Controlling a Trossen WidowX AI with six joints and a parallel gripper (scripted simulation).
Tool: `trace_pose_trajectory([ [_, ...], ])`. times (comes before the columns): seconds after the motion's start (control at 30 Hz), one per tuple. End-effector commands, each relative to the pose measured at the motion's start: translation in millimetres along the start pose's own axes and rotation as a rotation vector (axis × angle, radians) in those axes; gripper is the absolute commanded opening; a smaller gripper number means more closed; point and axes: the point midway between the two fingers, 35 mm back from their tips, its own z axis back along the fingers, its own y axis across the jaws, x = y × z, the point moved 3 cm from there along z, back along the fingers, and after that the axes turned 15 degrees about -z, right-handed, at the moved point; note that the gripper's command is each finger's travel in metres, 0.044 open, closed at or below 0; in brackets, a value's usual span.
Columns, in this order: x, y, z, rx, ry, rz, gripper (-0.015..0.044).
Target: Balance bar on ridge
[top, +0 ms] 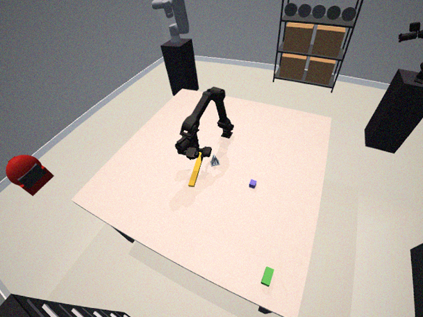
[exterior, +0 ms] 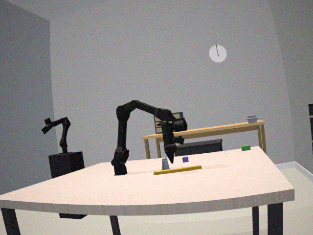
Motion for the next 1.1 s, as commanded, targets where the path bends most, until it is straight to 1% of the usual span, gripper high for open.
trace_pose_trajectory([
  [0.0, -4, 1, -21, 0.007, 0.023, -0.005, 0.0315],
  [0.3, -3, 1, -23, 0.007, 0.023, -0.005, 0.0315],
  [0.77, -4, 1, -45, 0.007, 0.024, -0.005, 0.0315],
  [1.07, -4, 1, -46, 0.007, 0.024, -0.005, 0.0315],
])
